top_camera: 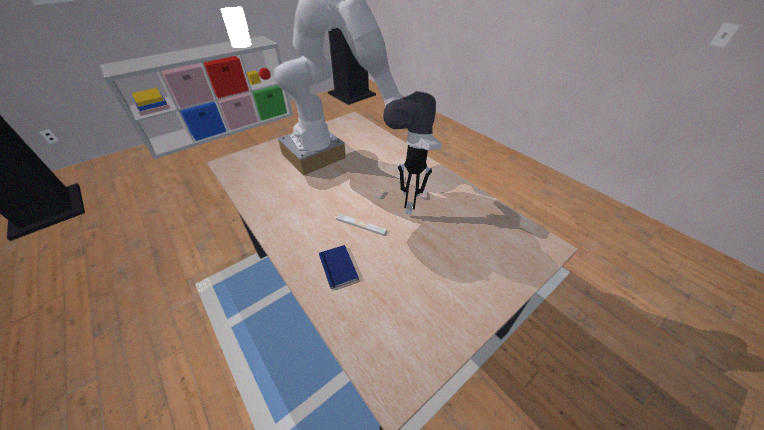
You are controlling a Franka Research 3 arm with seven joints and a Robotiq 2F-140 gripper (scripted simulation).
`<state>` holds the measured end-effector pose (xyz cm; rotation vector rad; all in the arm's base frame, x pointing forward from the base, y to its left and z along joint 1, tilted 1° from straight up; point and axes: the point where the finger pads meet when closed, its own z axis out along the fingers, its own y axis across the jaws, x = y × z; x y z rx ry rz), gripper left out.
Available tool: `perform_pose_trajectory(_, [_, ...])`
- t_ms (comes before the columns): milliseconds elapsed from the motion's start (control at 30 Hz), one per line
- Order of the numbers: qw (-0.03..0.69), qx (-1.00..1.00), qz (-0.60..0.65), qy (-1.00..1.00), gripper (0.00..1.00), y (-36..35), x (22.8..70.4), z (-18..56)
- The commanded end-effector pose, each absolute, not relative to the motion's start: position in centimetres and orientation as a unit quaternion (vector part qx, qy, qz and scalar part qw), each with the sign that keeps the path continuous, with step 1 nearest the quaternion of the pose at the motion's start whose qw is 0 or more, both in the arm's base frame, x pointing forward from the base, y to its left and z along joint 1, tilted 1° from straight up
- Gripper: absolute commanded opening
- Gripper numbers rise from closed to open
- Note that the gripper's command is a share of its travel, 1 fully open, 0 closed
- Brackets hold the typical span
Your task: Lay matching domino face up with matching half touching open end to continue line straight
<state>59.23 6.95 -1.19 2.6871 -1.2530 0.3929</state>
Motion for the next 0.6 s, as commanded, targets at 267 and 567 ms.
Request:
perform_pose_trajectory(267, [0.091,0.871,0.184,-0.447,0.22,7.47,59.09,-1.18])
perform_pose_trajectory(567, [0.111,0.861,0.224,-0.442,0.22,7.96,58.74,-1.34])
